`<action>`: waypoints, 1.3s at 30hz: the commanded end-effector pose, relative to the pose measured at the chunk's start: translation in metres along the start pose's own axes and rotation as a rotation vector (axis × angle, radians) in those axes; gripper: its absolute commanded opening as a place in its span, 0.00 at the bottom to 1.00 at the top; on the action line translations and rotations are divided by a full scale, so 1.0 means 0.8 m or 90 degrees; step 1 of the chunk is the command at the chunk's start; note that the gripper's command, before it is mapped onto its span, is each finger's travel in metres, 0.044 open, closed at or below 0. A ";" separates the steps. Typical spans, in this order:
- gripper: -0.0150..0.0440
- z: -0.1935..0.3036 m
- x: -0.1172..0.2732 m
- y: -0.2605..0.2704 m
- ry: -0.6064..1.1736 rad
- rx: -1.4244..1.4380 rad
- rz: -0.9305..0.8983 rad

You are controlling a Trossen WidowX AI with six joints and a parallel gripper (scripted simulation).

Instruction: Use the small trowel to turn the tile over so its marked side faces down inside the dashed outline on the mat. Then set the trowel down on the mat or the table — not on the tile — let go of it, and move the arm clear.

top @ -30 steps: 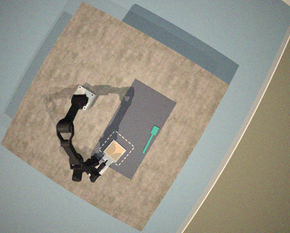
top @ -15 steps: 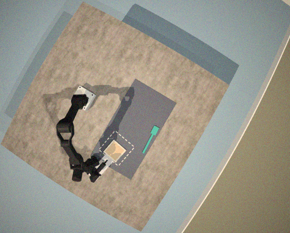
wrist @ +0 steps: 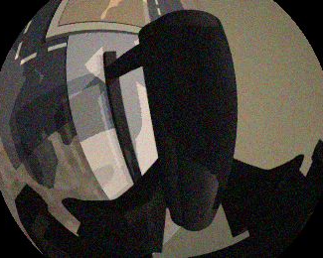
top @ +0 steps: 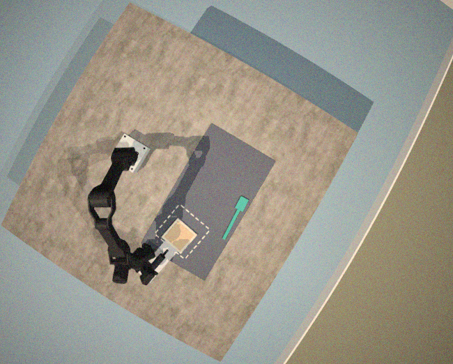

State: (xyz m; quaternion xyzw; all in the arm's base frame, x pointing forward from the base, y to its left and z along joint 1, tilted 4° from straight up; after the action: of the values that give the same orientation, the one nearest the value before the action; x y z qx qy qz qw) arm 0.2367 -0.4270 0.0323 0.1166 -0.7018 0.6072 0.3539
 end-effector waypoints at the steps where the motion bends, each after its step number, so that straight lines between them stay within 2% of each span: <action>1: 0.25 -0.007 -0.003 -0.003 -0.012 -0.001 0.002; 12: 0.25 0.035 0.027 -0.038 -0.011 0.000 0.002; 19: 0.25 0.030 0.025 -0.044 -0.017 0.004 0.001; 39: 0.25 -0.204 -0.037 -0.111 -0.201 0.146 0.002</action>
State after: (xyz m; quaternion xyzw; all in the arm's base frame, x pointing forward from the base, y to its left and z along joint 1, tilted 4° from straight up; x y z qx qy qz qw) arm 0.3495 -0.3316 0.0734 0.2341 -0.6843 0.6435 0.2507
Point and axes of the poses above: the point midway between the two fingers, 35 mm back from their tips, its own x axis back along the fingers, its own y axis across the jaws, z = x × y, the point moved 3 cm from there along x, back along the fingers, and after that the axes turned 1 degree about x, right-handed, at the moved point
